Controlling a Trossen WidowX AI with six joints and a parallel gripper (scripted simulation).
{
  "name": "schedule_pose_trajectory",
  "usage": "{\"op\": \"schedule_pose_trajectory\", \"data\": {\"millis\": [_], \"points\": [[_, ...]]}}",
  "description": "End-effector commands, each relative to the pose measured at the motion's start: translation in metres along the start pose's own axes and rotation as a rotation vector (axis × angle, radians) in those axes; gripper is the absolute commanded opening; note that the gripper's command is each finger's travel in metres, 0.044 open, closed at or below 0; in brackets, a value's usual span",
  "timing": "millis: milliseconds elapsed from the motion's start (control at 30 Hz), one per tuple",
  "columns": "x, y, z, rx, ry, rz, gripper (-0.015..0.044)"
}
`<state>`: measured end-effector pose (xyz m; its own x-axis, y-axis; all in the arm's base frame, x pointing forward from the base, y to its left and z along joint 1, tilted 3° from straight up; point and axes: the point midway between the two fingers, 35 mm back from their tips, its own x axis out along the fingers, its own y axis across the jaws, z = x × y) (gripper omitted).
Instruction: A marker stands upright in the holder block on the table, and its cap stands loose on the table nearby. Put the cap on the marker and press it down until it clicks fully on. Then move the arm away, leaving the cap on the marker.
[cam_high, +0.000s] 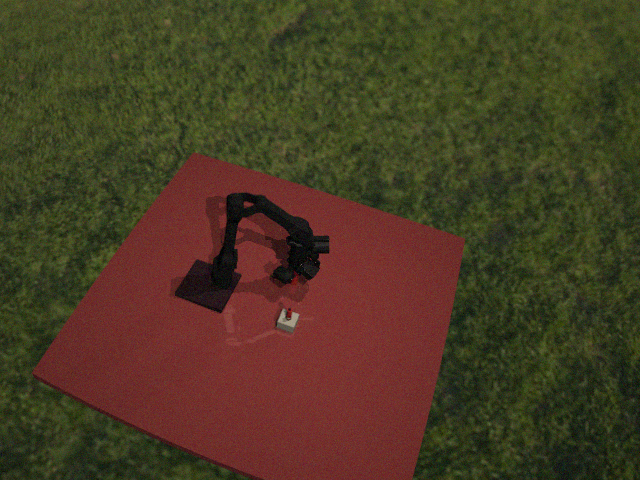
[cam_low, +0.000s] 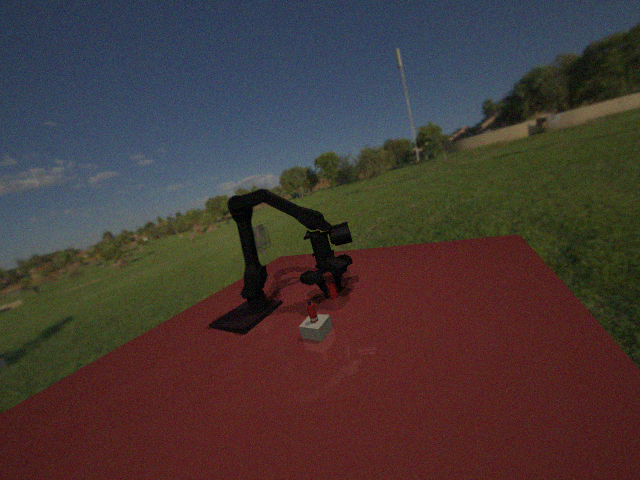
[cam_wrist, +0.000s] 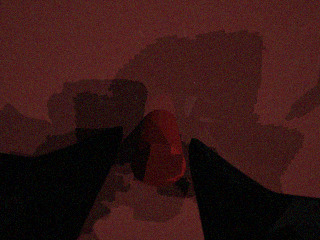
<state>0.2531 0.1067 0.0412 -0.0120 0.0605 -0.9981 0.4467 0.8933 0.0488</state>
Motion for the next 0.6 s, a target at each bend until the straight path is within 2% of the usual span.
{"op": "schedule_pose_trajectory", "data": {"millis": [0,100,400,500,567], "points": [[0.0045,-0.0017,0.0001,0.002,0.000,-0.008,0.0225],[0.0045,-0.0017,0.0001,0.002,0.000,-0.008,0.0146],[0.0045,-0.0009,0.0003,0.002,0.000,-0.008,0.0086],[0.0007,-0.0005,0.0005,0.002,0.000,-0.008,0.0007],[-0.0045,-0.0001,0.0008,0.002,0.000,-0.008,0.0000]]}}
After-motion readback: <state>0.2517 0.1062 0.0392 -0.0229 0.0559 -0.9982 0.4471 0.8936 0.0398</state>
